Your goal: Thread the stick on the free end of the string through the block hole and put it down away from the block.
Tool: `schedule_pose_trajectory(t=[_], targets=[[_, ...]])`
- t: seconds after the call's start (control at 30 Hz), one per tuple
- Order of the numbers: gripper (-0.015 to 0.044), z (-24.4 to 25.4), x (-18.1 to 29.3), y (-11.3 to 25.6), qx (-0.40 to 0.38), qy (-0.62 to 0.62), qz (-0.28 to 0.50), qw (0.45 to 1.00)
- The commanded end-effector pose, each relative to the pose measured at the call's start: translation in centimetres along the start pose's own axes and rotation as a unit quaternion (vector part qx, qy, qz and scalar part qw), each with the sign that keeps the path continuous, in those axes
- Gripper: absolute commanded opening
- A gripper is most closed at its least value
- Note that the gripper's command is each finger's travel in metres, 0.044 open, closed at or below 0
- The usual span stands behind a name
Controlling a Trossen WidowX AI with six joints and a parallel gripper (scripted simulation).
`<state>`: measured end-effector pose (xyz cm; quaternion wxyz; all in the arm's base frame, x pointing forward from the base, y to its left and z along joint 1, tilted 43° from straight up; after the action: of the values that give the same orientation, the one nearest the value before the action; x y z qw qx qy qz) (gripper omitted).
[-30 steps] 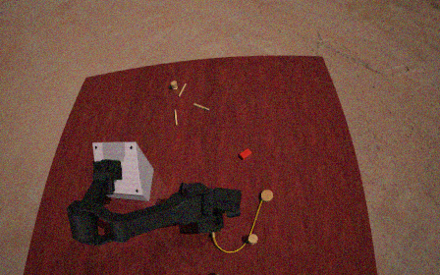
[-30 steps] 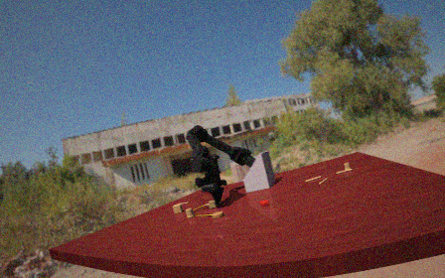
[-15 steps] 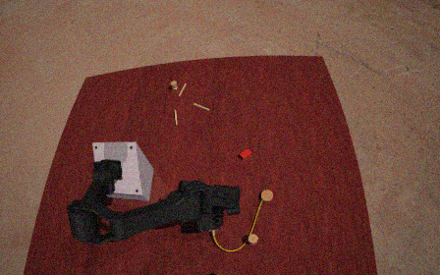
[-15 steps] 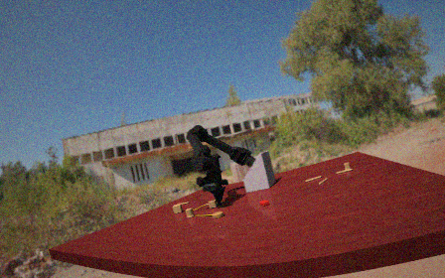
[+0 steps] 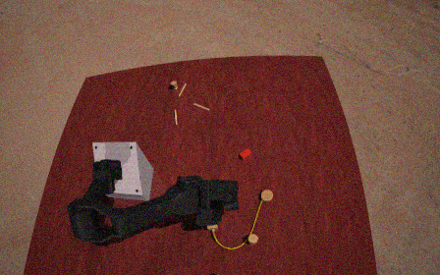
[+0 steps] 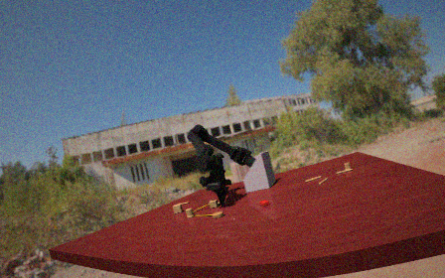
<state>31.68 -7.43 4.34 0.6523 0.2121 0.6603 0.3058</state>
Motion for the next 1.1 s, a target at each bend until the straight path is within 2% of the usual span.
schedule_pose_trajectory(t=[0.0, 1.07], targets=[[0.0000, -0.3, 0.6, -0.2, 0.001, 0.001, 0.001, 1.000], [0.0000, -1.0, 3.4, 0.0, -0.021, -0.001, 0.004, 1.000]])
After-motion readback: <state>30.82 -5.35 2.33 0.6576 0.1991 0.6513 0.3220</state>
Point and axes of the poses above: the point midway between the two fingers, 35 mm back from their tips, its own y axis back along the fingers, its own z axis across the jaws, x = y × z, the point moved 5 cm from there along y, back along the fingers, and after that the axes turned 6 degrees about -y, right-handed, at the moved point
